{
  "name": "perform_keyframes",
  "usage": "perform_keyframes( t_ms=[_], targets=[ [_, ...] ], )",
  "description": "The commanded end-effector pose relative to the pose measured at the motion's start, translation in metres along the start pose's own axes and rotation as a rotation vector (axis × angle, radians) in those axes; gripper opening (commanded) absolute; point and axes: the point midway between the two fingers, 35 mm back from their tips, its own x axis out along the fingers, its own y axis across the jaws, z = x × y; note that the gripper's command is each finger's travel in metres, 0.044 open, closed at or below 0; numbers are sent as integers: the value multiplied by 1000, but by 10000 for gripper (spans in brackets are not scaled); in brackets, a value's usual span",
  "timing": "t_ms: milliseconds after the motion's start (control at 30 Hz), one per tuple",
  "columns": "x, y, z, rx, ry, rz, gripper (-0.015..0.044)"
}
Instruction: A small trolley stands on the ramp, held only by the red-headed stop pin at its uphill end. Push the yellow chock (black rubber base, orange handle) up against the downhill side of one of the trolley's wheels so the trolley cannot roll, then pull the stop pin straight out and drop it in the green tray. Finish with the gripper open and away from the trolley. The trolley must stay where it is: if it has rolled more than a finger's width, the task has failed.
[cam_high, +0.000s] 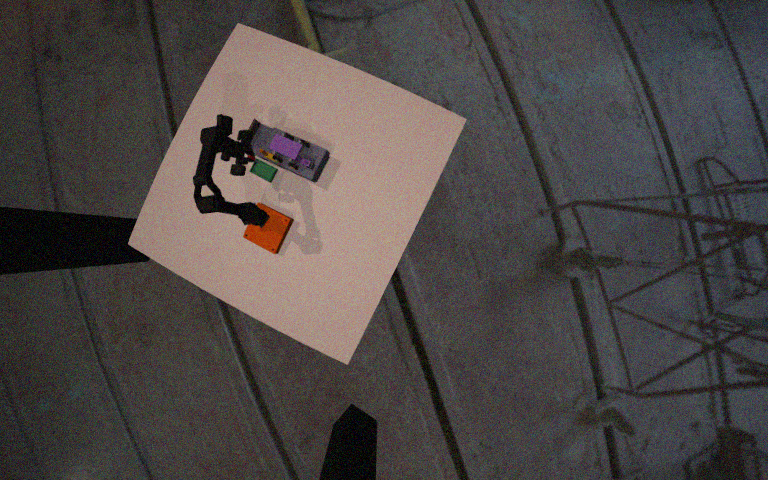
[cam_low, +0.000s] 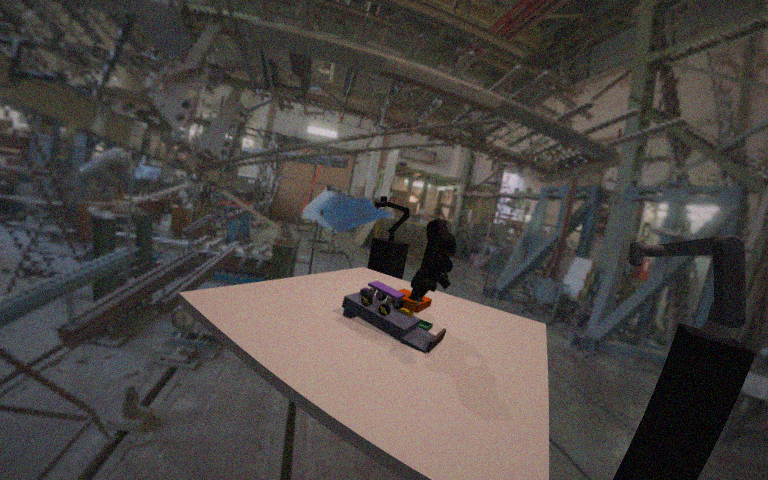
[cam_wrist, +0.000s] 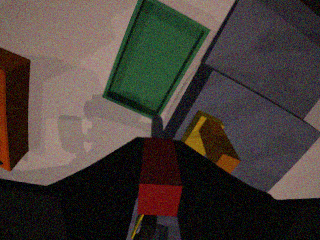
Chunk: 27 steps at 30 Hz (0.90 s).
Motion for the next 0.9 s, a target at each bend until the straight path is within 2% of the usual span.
perform_keyframes(
  t_ms=[0, 867],
  targets=[
    [0, 1, 0, -108, -24, -12, 0],
    [1, 2, -6, -895, -141, -119, 0]
  ],
)
